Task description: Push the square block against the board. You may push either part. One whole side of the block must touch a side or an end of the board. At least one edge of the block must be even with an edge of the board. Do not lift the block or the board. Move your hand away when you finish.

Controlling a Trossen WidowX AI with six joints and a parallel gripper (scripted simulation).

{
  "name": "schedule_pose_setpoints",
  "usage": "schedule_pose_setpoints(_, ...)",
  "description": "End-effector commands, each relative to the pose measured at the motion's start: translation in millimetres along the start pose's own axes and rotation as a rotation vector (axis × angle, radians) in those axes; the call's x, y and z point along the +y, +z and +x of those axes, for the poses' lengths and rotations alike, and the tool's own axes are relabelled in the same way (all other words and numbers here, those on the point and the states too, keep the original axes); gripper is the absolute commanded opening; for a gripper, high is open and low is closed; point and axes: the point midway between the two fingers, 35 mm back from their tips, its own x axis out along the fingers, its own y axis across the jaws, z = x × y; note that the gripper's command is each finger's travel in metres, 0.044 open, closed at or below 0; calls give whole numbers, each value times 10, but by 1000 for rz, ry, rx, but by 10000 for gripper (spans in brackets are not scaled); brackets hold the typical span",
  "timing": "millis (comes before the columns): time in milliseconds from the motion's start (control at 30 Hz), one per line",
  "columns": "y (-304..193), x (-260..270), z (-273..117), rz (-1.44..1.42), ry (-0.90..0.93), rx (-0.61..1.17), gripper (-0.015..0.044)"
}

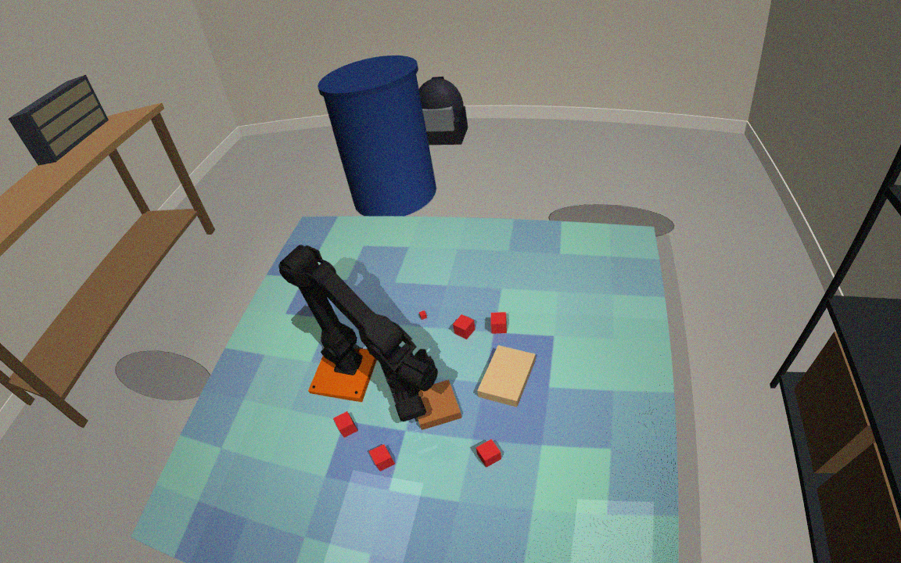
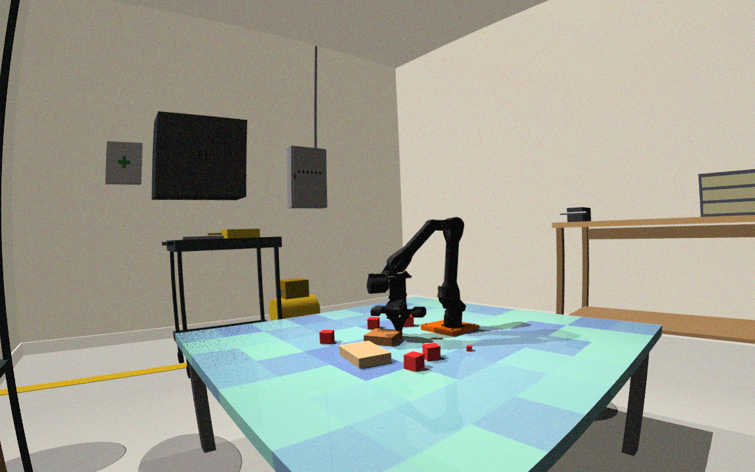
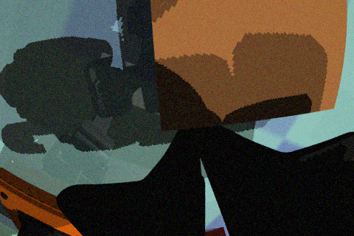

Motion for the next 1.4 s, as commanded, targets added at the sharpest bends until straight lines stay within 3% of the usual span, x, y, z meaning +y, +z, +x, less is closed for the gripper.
schedule_pose_setpoints(0, 75, -16, -6, 3, -1, -7, 0)
schedule_pose_setpoints(1367, 626, -102, -28, 3, -2, -12, 0)
